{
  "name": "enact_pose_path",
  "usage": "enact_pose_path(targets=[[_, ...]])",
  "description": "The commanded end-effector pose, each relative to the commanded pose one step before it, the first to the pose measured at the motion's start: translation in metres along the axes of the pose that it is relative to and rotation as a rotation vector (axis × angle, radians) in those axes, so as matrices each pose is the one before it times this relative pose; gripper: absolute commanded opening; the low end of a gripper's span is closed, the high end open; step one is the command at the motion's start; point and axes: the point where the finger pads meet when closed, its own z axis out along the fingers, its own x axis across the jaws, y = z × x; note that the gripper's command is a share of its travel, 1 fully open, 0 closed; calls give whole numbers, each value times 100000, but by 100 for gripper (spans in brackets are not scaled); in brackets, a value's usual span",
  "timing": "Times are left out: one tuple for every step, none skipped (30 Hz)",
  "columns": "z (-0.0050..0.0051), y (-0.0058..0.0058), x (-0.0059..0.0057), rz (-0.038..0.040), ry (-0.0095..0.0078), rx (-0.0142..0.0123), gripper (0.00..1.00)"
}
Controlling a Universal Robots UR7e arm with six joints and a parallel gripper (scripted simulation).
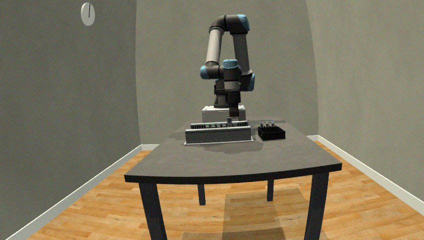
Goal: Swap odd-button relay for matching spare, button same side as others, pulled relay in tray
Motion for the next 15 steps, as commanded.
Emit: enact_pose_path(targets=[[72,-11,-80,-8,-240,42,100],[0,0,0,0,0,0,100],[0,0,0,0,0,0,100],[0,0,0,0,0,0,100],[0,0,0,0,0,0,100],[0,0,0,0,0,0,100],[-15,1,9,2,30,-7,0],[0,0,0,0,0,0,0],[0,0,0,0,0,0,0],[0,0,0,0,0,0,0],[0,0,0,0,0,0,0],[0,0,0,0,0,0,0],[0,0,0,0,0,0,0],[0,0,0,0,0,0,0],[0,0,0,0,0,0,0]])
